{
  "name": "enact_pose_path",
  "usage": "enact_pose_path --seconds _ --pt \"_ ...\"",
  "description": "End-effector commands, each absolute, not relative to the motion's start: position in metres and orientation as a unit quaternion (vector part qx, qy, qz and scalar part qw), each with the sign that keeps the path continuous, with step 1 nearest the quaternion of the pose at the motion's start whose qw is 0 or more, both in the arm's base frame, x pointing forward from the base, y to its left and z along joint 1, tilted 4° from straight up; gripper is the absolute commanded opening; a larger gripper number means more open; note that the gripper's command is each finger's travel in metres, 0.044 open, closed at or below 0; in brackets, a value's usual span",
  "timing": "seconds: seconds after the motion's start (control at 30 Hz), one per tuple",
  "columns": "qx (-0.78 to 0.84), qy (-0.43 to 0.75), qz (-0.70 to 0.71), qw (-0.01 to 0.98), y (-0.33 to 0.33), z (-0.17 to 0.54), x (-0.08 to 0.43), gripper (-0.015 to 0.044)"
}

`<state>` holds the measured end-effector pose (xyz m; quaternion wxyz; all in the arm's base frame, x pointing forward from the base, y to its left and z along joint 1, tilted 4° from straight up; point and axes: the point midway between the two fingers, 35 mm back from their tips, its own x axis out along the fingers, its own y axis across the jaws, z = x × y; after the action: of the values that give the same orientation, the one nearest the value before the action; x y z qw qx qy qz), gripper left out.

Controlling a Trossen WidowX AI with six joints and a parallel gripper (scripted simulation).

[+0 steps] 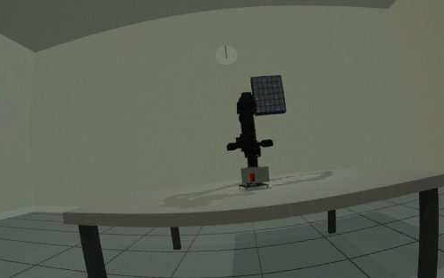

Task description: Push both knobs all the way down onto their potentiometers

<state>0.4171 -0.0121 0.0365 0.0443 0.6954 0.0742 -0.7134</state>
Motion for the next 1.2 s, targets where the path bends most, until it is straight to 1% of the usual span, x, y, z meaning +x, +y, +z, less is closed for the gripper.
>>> enact_pose_path --seconds 0.0,0.6,1.17 --pt "0.692 0.070 -0.717 0.043 -0.013 0.030 0.415 0.0000" --pt "0.692 0.070 -0.717 0.043 -0.012 0.009 0.414 0.0000" --pt "0.692 0.070 -0.717 0.043 -0.012 0.009 0.414 0.0000"
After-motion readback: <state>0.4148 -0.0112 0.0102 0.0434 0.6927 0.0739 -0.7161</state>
